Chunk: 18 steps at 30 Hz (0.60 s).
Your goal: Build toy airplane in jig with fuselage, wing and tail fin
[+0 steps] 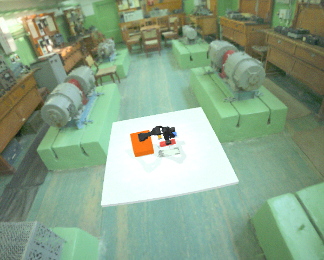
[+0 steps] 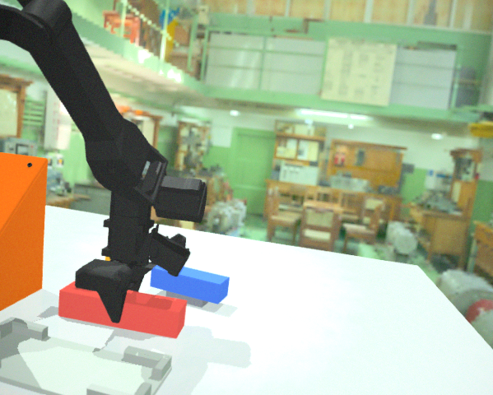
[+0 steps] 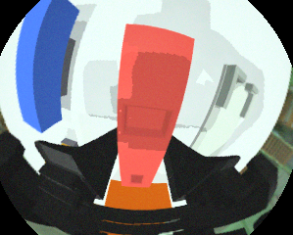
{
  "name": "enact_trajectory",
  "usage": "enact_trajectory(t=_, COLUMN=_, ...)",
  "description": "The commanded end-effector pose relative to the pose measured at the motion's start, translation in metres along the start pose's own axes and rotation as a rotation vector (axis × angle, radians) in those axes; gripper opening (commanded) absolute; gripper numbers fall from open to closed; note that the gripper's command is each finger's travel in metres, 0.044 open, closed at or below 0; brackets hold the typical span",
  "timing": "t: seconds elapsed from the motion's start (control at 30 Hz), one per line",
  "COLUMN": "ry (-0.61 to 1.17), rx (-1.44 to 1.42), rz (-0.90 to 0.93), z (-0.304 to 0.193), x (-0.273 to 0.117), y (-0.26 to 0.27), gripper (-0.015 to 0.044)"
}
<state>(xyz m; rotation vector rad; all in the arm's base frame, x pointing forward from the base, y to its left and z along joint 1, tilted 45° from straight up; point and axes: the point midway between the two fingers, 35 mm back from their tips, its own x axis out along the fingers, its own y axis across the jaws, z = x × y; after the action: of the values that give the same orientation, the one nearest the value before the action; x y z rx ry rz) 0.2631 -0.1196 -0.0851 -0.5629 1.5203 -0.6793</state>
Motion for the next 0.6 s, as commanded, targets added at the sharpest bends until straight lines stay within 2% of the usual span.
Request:
enact_trajectory(t=0.0, ry=-0.007, rx=0.003, rz=0.003, z=0.004, x=-0.009, y=0.001, gripper=0.0000)
enact_trajectory(t=0.57, ry=-0.009, rx=0.002, rz=0.015, z=0.009, x=-0.058, y=0.005, gripper=0.0000)
